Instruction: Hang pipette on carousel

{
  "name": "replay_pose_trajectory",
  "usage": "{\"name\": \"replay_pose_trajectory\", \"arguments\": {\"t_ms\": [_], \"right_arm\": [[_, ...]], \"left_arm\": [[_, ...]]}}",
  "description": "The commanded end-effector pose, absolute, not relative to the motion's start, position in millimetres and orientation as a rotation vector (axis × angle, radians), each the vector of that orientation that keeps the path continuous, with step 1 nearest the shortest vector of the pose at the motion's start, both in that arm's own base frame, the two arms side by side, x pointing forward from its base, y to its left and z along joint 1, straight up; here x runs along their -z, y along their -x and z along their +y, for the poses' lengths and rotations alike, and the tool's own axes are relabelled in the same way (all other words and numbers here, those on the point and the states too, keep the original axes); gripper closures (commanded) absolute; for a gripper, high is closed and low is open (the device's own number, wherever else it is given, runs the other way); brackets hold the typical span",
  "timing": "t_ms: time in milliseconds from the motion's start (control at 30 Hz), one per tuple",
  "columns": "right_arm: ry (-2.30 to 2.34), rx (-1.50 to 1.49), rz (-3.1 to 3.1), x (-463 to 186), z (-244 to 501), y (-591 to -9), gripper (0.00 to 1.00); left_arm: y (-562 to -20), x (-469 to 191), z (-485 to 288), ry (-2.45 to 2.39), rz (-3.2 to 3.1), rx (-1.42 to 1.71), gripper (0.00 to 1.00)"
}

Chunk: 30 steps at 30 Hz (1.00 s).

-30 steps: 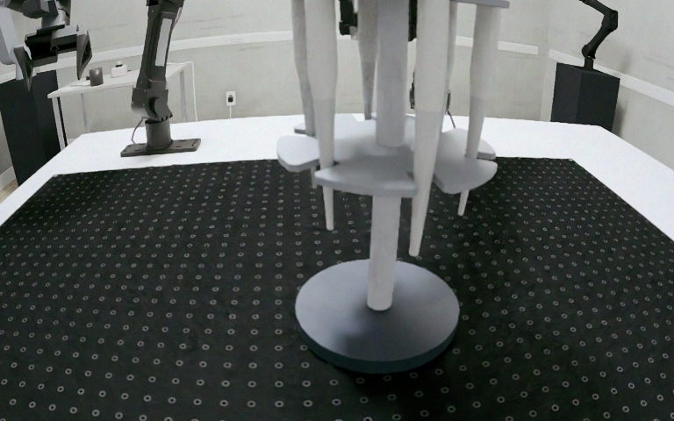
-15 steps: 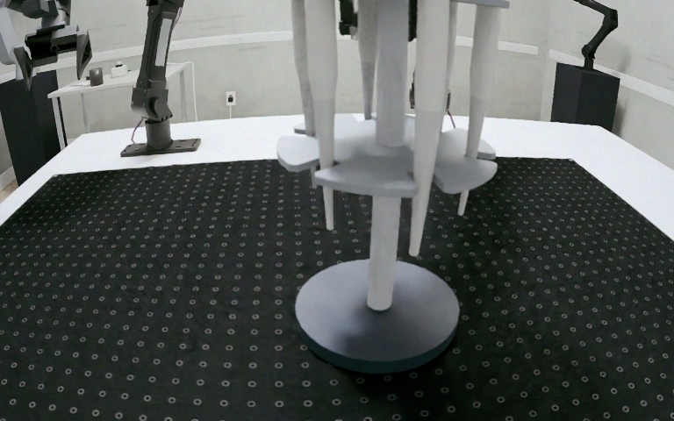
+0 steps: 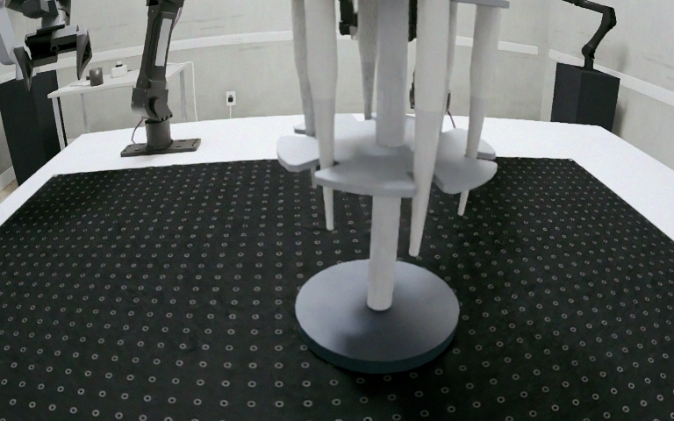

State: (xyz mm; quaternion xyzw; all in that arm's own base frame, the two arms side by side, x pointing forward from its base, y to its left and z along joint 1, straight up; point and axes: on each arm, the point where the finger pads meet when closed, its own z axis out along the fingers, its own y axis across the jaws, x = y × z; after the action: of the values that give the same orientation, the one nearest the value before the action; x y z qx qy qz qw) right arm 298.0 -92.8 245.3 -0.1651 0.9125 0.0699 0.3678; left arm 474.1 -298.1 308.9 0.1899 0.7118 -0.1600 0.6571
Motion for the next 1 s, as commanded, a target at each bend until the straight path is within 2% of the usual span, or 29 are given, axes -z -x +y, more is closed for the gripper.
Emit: {"name": "replay_pose_trajectory", "arguments": {"t_ms": [0, 967], "right_arm": [[0.429, -0.168, 2.317, -252.8, -96.2, -301.9, 0.0], [0.429, -0.168, 2.317, -252.8, -96.2, -301.9, 0.0]], "left_arm": [[-473.0, -361.9, -292.2, -0.394, 1.5, 0.38, 0.88], [-478.2, -355.8, -295.9, -0.388, 1.489, 0.382, 0.88]]}}
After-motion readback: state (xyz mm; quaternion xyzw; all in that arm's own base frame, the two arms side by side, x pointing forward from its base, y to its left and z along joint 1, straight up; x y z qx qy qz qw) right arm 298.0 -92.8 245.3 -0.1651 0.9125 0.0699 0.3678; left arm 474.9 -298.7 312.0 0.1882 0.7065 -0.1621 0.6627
